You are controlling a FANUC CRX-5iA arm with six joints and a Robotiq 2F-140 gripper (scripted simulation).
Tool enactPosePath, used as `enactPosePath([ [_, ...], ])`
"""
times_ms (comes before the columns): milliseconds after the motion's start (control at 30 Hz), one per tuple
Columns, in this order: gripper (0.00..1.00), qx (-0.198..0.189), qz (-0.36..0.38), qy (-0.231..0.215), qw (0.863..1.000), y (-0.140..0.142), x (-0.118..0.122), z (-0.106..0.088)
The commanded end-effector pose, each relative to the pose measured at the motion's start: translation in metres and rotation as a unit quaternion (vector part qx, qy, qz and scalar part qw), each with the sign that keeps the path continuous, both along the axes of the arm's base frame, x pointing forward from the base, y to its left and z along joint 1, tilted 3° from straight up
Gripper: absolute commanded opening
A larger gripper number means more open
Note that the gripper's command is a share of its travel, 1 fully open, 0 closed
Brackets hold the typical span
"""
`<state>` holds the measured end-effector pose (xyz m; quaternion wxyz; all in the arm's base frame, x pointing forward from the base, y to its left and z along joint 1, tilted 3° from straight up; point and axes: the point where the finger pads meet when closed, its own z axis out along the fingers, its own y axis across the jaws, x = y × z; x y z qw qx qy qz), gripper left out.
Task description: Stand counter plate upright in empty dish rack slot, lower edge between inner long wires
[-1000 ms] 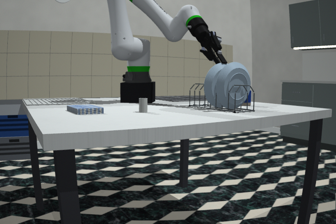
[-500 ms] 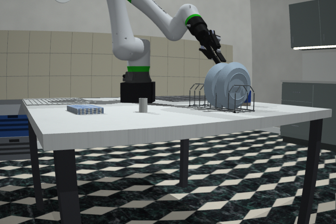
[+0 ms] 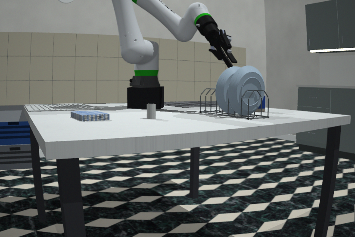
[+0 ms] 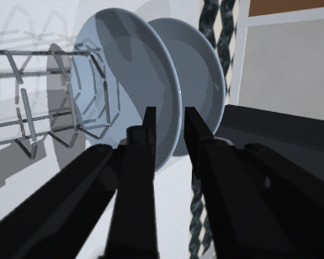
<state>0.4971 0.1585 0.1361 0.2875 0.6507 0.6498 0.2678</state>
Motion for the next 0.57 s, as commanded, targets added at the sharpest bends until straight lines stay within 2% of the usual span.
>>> enactPosePath([
  [0,0.24,0.0,0.0,0.0,1.0,0.0004,-0.0019,0.0031],
  [533,0.24,0.0,0.0,0.0,1.0,0.0006,-0.0071,0.008],
])
